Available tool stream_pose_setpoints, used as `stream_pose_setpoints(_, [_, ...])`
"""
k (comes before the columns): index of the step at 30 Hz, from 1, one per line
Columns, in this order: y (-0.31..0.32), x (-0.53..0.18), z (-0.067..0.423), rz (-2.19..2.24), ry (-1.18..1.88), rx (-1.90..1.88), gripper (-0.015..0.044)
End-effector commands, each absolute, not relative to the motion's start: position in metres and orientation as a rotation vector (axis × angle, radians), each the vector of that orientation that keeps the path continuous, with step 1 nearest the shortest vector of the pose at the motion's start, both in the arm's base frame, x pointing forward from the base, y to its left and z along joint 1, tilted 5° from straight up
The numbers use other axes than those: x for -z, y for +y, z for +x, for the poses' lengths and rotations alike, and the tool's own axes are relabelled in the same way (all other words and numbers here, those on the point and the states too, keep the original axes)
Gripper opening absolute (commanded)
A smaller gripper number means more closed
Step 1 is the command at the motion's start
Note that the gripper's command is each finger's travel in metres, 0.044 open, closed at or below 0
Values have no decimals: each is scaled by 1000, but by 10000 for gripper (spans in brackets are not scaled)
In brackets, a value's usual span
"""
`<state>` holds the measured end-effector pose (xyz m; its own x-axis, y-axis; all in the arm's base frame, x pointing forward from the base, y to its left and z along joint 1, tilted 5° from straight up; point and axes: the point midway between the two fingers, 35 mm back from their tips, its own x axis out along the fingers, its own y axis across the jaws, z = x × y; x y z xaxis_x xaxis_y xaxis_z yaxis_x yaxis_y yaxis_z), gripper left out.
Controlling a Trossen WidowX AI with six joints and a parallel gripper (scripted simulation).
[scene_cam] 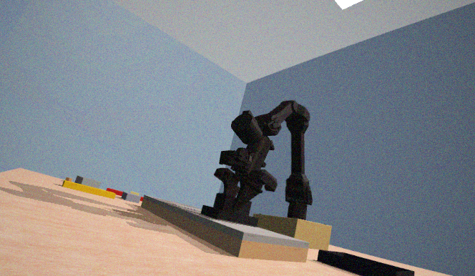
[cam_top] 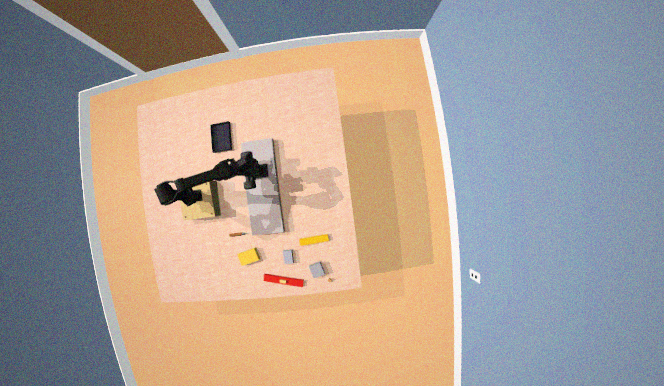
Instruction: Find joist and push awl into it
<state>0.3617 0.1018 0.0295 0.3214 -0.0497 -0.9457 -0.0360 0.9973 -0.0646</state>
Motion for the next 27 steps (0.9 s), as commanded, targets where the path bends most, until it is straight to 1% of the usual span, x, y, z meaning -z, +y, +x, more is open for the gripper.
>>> stream_pose_setpoints(1, [111,-28,362,-78,1247,13,0])
stream_pose_setpoints(27, [175,-24,360,-72,1247,8,0])
